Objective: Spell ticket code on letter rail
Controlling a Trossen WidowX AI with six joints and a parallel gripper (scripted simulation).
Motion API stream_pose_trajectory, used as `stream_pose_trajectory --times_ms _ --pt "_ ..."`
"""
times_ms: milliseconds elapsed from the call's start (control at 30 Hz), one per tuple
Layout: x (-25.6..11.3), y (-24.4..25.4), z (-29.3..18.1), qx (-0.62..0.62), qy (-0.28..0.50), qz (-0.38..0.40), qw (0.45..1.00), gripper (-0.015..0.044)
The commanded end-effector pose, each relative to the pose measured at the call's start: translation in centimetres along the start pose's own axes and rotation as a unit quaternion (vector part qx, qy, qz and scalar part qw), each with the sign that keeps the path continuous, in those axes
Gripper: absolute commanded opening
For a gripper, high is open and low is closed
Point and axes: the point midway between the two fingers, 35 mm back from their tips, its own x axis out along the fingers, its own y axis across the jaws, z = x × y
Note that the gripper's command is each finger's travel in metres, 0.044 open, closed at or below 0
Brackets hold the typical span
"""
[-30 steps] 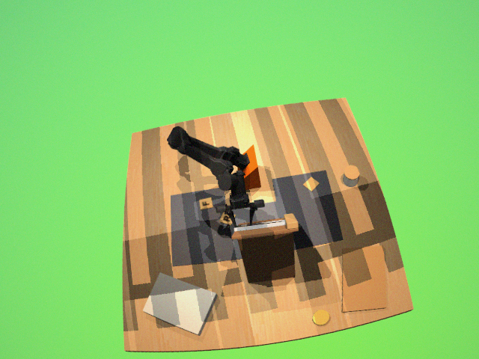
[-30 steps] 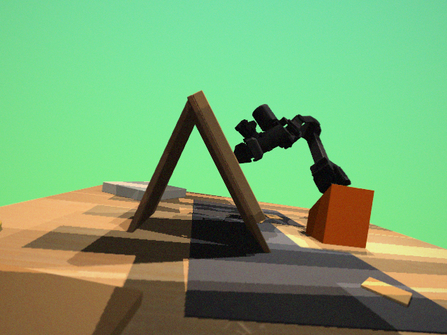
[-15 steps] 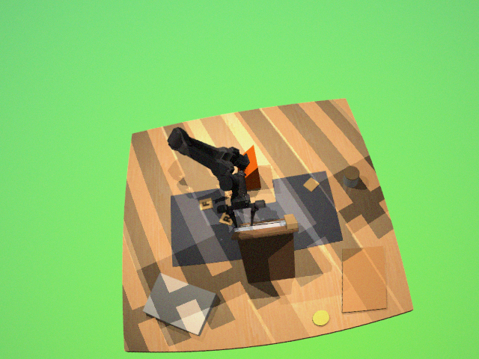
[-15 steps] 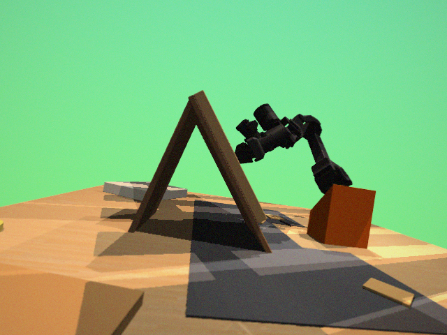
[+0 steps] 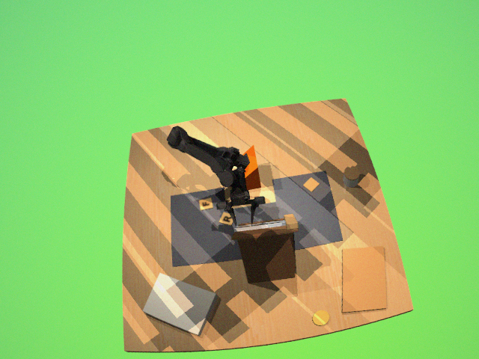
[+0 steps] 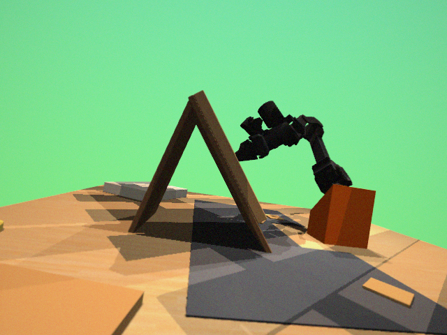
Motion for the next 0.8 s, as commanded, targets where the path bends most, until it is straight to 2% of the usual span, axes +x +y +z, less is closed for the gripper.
stream_pose_trajectory --times_ms 0,767 --pt "-0.3 0.0 0.0 0.002 0.001 -0.002 1.0 0.0295" --pt "-1.9 0.4 0.0 0.002 0.002 -0.001 1.0 0.0295"
